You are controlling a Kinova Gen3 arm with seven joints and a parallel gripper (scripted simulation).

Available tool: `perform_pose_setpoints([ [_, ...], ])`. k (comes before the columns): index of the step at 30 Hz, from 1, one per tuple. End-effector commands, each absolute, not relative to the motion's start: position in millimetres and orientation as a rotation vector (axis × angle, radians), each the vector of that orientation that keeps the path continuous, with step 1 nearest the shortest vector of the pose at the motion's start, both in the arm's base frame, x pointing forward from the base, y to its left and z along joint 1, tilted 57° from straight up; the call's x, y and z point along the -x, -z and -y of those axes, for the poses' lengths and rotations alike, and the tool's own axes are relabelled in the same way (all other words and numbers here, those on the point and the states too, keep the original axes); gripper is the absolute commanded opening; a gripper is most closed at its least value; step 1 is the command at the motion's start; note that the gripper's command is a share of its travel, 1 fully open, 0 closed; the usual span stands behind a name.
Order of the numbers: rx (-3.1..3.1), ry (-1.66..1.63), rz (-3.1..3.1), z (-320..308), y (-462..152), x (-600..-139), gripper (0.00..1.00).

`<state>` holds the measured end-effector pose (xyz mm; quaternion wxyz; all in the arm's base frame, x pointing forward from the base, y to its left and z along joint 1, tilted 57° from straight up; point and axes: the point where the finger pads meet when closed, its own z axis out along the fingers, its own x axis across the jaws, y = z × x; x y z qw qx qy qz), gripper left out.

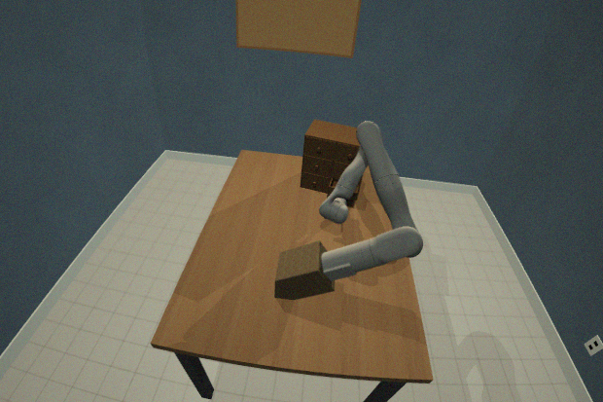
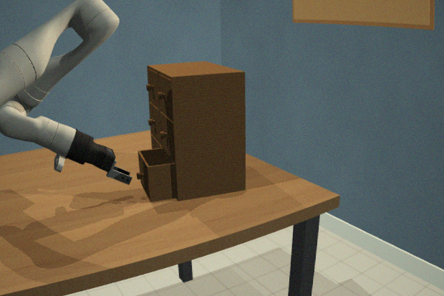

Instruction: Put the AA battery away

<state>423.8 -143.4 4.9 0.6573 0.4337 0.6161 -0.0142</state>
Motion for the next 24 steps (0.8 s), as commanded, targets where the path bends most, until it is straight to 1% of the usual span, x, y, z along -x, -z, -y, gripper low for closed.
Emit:
perform_pose_setpoints([
  [1,-0.983,0.029,-1.392,143.2,-6.2,-426.2,0.67],
  [24,-0.983,0.029,-1.392,147.3,-9.6,-446.5,0.67],
])
